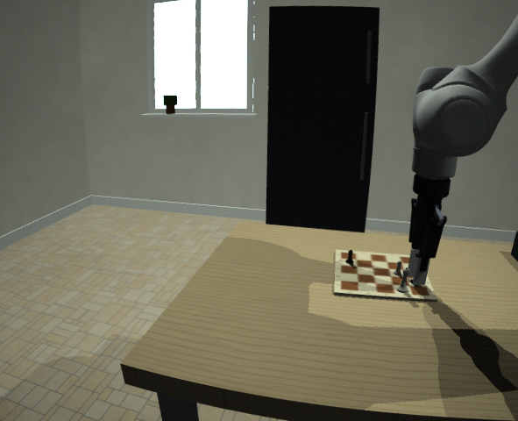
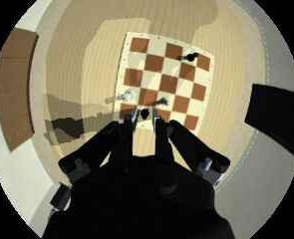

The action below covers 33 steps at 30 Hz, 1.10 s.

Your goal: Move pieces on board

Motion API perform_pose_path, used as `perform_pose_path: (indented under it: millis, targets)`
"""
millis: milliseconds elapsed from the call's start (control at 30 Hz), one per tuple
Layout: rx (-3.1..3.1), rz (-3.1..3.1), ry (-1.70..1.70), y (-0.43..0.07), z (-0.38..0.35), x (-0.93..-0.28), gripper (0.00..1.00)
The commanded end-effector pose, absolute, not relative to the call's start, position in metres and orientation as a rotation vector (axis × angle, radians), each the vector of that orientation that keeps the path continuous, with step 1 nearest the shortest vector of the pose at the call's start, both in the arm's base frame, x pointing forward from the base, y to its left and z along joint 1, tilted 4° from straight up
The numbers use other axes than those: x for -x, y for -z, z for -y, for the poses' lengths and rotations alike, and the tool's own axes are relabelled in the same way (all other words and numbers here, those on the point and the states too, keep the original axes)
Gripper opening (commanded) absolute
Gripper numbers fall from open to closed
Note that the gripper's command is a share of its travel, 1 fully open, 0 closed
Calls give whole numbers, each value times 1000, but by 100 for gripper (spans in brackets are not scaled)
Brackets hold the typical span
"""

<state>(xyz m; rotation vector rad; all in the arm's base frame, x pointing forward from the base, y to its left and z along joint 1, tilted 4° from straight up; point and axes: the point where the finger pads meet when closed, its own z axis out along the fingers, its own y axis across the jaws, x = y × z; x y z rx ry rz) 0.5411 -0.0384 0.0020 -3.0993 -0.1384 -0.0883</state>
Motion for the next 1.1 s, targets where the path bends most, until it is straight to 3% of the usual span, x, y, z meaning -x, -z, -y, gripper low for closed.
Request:
perform_pose_path:
  millis: [0,900,933,1067]
  targets:
    - [3099,138,88,-2,38,-541,20]
    - [3099,138,88,-2,38,-541,20]
    - [3099,138,88,-2,38,-541,0]
    - [3099,138,88,-2,38,-541,0]
